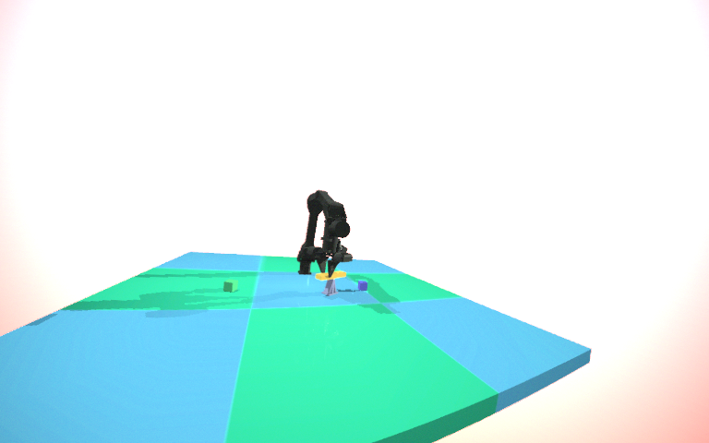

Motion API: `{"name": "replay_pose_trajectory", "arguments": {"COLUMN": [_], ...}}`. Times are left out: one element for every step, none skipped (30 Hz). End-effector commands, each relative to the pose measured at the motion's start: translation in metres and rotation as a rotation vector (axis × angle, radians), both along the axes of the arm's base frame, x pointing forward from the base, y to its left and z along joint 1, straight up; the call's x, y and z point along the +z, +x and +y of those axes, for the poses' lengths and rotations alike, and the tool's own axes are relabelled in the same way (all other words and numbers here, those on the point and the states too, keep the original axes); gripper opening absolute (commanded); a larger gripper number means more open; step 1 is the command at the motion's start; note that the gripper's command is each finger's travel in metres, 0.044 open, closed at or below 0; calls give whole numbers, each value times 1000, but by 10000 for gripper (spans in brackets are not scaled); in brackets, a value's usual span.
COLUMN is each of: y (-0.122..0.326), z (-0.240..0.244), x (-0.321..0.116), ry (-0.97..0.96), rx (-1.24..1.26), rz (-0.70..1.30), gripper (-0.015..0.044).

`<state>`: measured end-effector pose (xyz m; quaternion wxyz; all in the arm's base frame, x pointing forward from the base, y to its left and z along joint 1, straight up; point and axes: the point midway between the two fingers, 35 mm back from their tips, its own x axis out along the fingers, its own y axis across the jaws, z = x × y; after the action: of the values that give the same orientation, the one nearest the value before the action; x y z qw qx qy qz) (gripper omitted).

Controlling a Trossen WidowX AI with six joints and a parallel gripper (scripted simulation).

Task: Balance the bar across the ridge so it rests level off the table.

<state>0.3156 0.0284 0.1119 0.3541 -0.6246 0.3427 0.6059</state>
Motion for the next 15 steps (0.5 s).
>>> {"name": "replay_pose_trajectory", "arguments": {"y": [0,0,0,0,0,0,0,0,0,0,0,0,0,0,0], "z": [0,0,0,0,0,0,0,0,0,0,0,0,0,0,0], "x": [-2,-2,-2,-2,-2,-2,-2,-2,-3,-3,-3,-3,-3,-3,-3], "ry": [1,1,1,1,1,1,1,1,1,1,1,1,1,1,1], "rx": [5,5,5,5,5,5,5,5,5,5,5,5,5,5,5], "rz": [1,1,1,1,1,1,1,1,1,1,1,1,1,1,1], "gripper": [0,0,0,0,0,0,0,0,0,0,0,0,0,0,0]}}
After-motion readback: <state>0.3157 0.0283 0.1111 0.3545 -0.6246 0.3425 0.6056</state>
